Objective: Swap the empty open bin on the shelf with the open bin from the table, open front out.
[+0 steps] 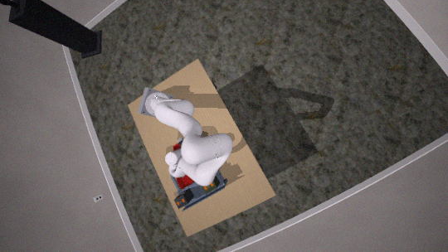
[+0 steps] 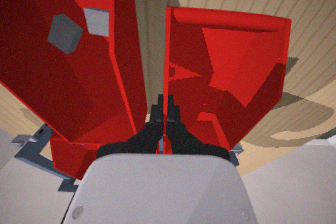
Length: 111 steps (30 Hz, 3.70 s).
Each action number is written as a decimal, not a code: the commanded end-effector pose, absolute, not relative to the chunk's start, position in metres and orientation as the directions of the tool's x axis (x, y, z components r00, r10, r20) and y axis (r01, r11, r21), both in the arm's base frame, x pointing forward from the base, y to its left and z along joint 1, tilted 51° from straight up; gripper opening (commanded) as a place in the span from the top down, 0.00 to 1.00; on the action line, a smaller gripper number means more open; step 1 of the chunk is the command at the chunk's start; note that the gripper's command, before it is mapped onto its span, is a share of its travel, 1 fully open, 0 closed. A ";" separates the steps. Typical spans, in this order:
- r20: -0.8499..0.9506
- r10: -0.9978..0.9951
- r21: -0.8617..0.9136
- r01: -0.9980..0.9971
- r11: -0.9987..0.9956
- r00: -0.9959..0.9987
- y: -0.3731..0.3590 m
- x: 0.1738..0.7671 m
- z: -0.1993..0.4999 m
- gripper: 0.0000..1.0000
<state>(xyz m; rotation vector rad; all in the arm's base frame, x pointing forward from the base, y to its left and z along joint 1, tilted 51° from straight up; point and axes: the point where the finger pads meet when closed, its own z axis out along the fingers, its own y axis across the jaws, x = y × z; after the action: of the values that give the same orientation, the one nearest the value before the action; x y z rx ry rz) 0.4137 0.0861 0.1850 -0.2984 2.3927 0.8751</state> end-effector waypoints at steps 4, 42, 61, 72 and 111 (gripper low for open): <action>-0.582 -0.013 0.521 -0.385 0.761 -0.813 0.086 0.414 0.185 1.00; -0.582 -0.013 0.521 -0.385 0.761 -0.813 0.069 0.403 0.201 1.00; -0.582 -0.013 0.521 -0.385 0.761 -0.813 0.038 0.382 0.231 1.00; -0.582 -0.013 0.521 -0.385 0.761 -0.813 0.031 0.377 0.238 1.00; -0.582 -0.013 0.521 -0.386 0.761 -0.813 -0.018 0.395 0.202 1.00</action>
<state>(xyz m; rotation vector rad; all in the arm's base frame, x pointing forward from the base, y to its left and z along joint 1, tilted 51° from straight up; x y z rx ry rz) 0.3868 0.0011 0.2166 -0.2971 2.3942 0.8737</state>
